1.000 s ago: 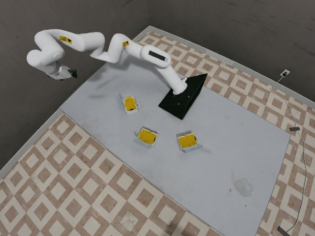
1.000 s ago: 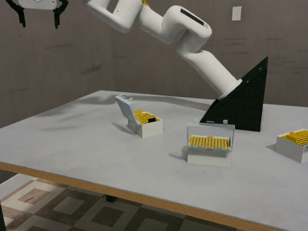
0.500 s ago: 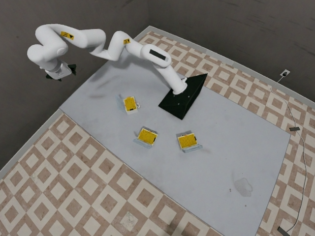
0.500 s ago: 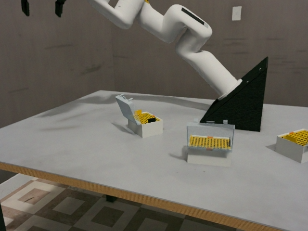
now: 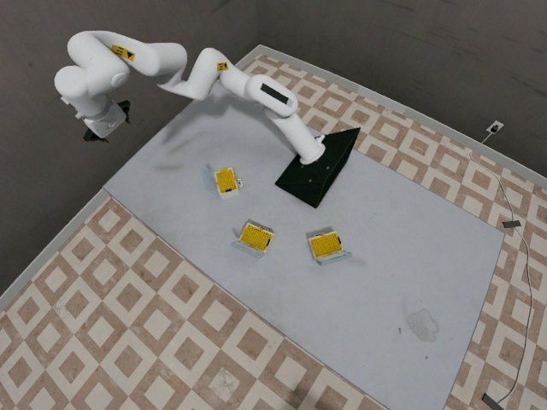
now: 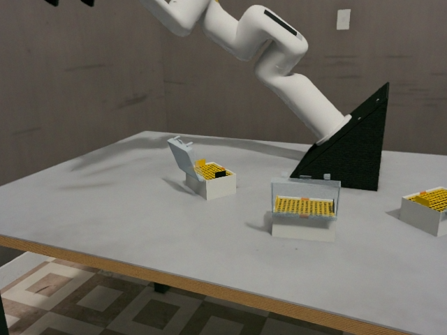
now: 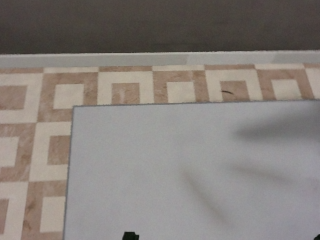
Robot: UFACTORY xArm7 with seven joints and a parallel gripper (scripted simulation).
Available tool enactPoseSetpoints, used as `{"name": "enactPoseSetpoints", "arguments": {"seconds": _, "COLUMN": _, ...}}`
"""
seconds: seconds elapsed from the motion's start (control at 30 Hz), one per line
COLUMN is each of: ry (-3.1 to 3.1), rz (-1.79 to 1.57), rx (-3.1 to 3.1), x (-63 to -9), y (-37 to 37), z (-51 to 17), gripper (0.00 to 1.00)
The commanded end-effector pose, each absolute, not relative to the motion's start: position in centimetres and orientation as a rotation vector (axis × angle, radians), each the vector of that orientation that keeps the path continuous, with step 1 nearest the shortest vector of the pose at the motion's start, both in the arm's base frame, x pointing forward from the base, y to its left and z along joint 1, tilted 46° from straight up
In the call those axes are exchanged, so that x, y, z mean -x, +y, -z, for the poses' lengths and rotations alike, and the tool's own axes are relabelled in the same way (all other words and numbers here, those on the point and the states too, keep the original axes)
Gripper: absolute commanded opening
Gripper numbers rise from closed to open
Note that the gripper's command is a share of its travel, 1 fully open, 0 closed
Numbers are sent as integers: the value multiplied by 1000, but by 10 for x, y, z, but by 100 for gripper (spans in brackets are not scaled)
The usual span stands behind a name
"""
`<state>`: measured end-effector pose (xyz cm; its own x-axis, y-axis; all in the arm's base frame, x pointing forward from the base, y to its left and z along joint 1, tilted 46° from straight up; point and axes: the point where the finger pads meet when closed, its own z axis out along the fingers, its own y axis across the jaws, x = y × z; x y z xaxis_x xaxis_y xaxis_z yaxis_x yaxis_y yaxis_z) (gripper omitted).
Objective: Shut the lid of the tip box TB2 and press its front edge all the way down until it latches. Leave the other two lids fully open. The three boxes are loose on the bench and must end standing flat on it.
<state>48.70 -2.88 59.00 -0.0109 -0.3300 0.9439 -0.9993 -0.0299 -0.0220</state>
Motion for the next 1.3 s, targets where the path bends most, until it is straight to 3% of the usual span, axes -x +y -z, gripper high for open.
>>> {"name": "enactPoseSetpoints", "arguments": {"seconds": 0.0, "ry": -1292, "rz": -1023, "rx": -1569, "x": -485, "y": -15, "z": -590, "gripper": 100}}
{"name": "enactPoseSetpoints", "arguments": {"seconds": 1.27, "ry": -134, "rz": -529, "rx": -1832, "x": -452, "y": 66, "z": -563, "gripper": 100}}
